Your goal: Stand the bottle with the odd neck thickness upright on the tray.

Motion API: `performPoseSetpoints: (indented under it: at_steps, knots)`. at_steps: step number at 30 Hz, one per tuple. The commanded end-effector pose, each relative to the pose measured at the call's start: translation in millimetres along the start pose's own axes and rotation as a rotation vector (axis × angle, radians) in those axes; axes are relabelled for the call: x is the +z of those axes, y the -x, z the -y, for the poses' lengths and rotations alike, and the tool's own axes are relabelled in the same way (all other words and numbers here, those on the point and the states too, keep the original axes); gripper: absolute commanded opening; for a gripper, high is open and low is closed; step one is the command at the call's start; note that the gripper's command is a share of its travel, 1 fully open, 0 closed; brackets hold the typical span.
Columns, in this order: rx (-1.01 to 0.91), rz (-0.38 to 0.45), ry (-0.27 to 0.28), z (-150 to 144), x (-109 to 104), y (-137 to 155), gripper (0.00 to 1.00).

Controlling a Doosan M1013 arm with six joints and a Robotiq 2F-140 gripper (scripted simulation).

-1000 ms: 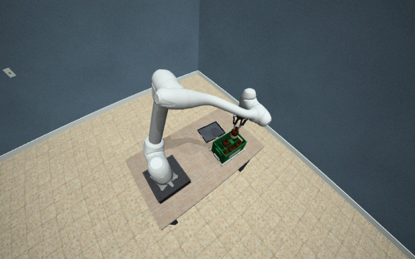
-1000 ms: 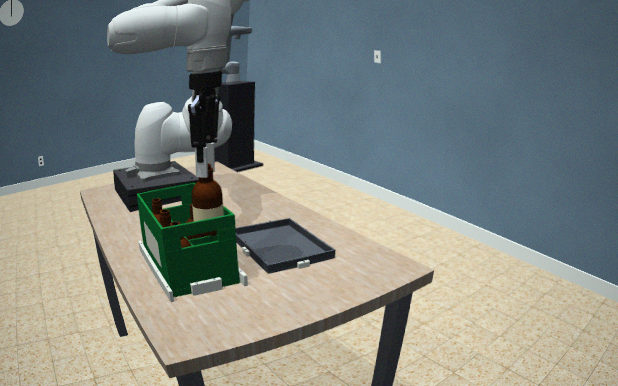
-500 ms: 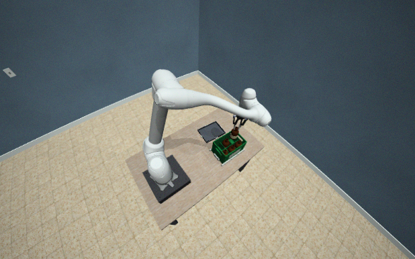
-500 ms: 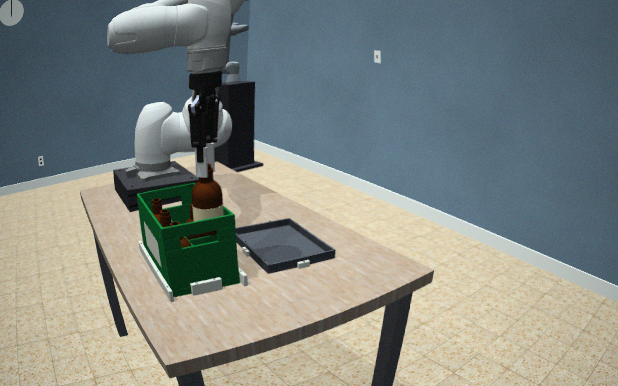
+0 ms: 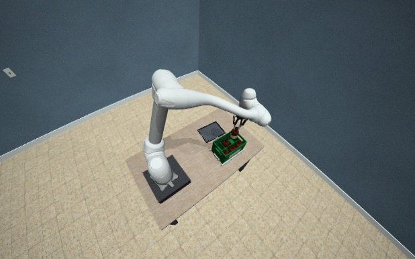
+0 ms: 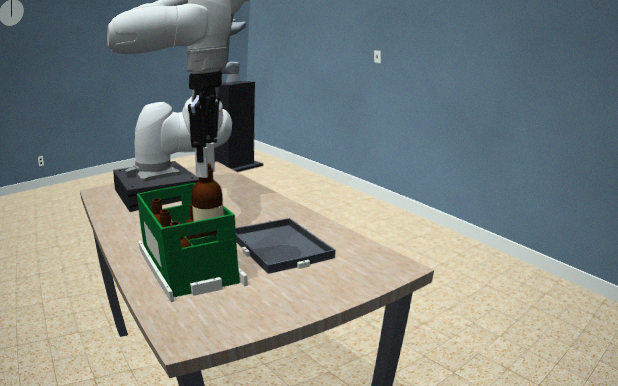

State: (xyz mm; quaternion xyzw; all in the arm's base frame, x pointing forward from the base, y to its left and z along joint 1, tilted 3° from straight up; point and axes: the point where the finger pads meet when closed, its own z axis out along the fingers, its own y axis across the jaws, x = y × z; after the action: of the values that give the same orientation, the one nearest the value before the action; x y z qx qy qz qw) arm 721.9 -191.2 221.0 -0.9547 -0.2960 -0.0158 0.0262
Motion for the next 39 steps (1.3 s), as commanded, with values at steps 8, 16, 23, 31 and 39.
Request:
performPoseSetpoints:
  at_steps: [8, 16, 23, 31, 39]
  knots:
    - [0.003, 0.002, 0.006, -3, -6, 1, 0.0]
    - [0.003, 0.002, 0.006, -3, -12, 1, 0.0]
    - [0.003, 0.002, 0.006, -3, -17, 1, 0.0]
    - [0.003, 0.002, 0.006, -3, -27, 2, 0.0]
    - [0.003, 0.002, 0.006, -3, -34, 2, 0.0]
